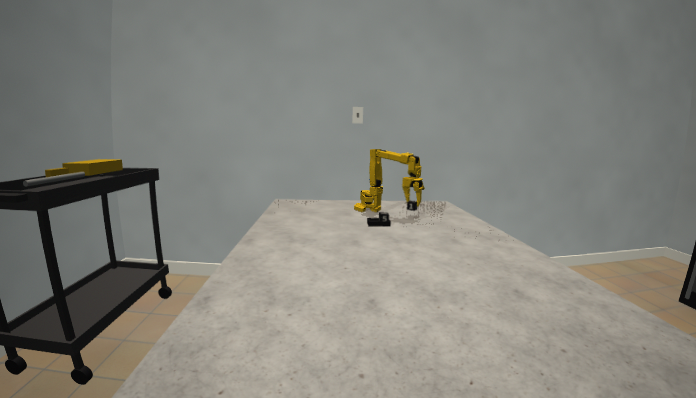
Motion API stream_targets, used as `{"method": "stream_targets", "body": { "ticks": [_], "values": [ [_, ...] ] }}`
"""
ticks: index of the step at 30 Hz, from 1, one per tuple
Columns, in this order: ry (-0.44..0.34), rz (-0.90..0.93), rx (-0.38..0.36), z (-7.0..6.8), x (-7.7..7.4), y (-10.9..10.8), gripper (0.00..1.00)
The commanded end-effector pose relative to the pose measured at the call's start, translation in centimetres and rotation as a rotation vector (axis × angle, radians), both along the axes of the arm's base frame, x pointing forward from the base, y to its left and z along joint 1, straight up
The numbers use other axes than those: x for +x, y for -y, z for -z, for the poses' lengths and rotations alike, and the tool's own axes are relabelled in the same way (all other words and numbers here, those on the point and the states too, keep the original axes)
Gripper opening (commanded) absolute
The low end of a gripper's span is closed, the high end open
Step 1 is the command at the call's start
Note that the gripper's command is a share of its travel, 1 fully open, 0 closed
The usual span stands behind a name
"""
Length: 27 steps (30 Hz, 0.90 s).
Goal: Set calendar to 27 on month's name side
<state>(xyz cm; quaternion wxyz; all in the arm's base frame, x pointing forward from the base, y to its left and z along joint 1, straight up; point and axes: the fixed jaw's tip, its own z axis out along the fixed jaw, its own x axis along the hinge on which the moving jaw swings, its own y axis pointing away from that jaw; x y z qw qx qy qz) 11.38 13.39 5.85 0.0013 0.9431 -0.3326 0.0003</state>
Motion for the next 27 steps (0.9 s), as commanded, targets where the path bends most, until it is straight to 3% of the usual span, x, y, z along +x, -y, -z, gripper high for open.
{"method": "stream_targets", "body": {
  "ticks": [1,7,27],
  "values": [
    [0.035,-0.094,0.049,-0.7,-1.2,-1.4,0.00],
    [0.033,-0.196,0.051,-0.6,-2.9,-2.1,0.00],
    [0.025,-0.270,0.043,-0.4,-4.3,-2.1,0.00]
  ]
}}
